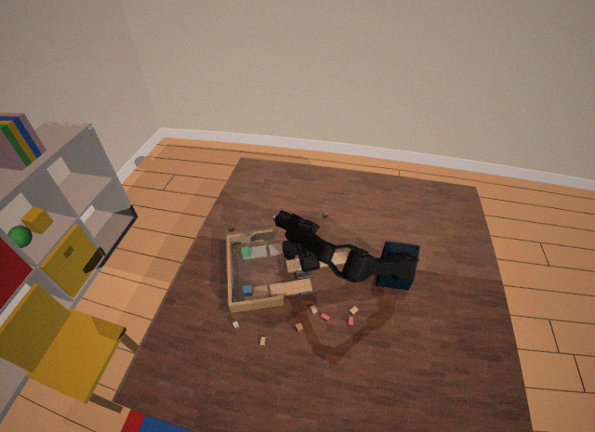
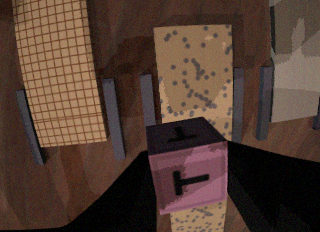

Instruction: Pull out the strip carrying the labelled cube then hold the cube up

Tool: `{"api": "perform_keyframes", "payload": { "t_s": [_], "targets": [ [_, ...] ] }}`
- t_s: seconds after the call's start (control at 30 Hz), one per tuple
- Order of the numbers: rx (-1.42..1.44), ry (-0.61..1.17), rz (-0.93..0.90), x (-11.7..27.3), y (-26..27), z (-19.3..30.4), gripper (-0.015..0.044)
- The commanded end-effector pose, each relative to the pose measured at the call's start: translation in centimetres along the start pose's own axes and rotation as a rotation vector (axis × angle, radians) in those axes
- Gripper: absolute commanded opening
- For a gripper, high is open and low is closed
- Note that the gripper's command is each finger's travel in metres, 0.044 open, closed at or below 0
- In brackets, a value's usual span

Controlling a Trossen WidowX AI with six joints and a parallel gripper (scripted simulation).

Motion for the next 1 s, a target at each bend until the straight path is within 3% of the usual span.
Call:
{"api": "perform_keyframes", "payload": {
  "t_s": [0.0, 0.5, 0.73, 0.97],
  "targets": [
    [0.003, 0.003, 0.003, 0.3, 0.3, 0.5, 0.0],
    [0.001, 0.004, 0.002, 0.3, 3.0, 4.2, 0.0],
    [0.001, 0.006, 0.003, 3.7, 2.9, 4.2, 0.0],
    [0.001, 0.005, 0.003, 3.8, 2.9, 4.2, 0.0]
  ]
}}
Point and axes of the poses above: the point midway between the two fingers, 35 mm back from their tips, its own x axis back along the fingers, its own y axis across the jaws, z = x × y, the point moved 2 cm from there along x, back along the fingers, and after that the axes turned 13 degrees about x, right-handed, at the moved point
